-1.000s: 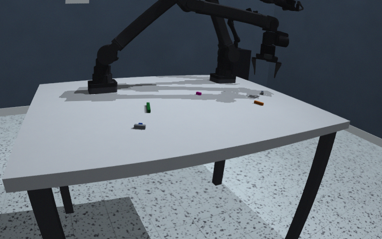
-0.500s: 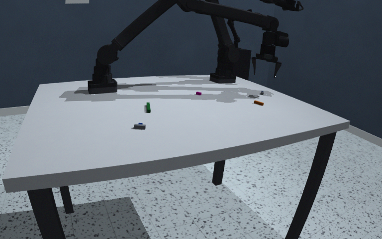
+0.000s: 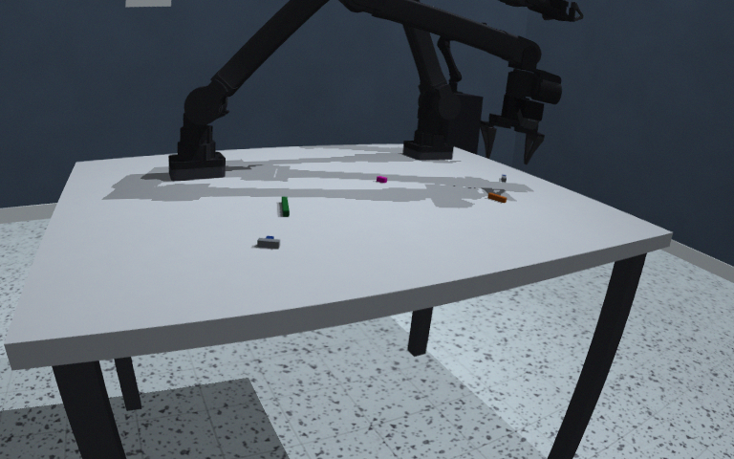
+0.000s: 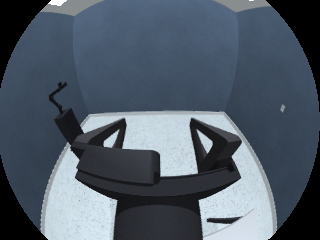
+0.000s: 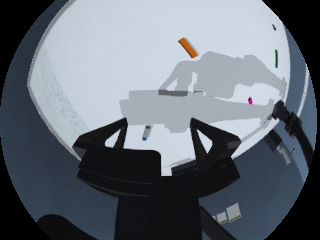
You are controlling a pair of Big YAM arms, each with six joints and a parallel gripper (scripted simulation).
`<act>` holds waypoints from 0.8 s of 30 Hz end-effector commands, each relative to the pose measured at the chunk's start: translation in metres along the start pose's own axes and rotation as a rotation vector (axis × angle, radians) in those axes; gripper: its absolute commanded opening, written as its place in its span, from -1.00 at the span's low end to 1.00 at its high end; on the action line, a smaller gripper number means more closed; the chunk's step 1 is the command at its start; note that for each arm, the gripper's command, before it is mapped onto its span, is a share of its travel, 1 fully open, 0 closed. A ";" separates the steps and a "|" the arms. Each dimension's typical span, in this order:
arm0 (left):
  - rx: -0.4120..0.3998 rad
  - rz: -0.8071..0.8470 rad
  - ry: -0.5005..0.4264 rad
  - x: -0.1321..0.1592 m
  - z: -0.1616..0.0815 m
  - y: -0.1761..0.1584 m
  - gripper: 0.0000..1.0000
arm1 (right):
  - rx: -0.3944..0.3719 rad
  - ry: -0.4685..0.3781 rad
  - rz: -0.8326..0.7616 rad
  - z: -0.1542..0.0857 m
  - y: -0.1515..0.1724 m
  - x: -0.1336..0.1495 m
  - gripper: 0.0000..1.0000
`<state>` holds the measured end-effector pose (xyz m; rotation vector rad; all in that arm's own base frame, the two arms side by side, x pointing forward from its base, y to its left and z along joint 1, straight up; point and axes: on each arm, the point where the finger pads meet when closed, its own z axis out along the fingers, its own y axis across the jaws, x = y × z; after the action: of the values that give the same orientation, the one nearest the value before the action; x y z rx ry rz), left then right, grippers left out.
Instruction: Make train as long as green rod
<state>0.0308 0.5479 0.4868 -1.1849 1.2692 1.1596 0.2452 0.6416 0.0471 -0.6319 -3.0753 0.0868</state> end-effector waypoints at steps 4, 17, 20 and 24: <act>-0.011 -0.011 -0.033 -0.014 -0.004 0.005 1.00 | -0.104 0.005 -0.163 -0.045 0.006 -0.021 1.00; -0.011 -0.011 -0.033 -0.014 -0.004 0.005 1.00 | -0.102 -0.019 -0.545 -0.032 -0.028 -0.087 1.00; -0.011 -0.011 -0.033 -0.014 -0.004 0.005 1.00 | -0.101 -0.022 -0.593 -0.030 -0.033 -0.095 1.00; -0.011 -0.011 -0.033 -0.014 -0.004 0.005 1.00 | -0.100 -0.027 -0.684 -0.026 -0.043 -0.109 1.00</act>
<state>0.0308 0.5479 0.4868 -1.1849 1.2692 1.1596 0.3187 0.5571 0.0414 0.2354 -3.1169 0.0577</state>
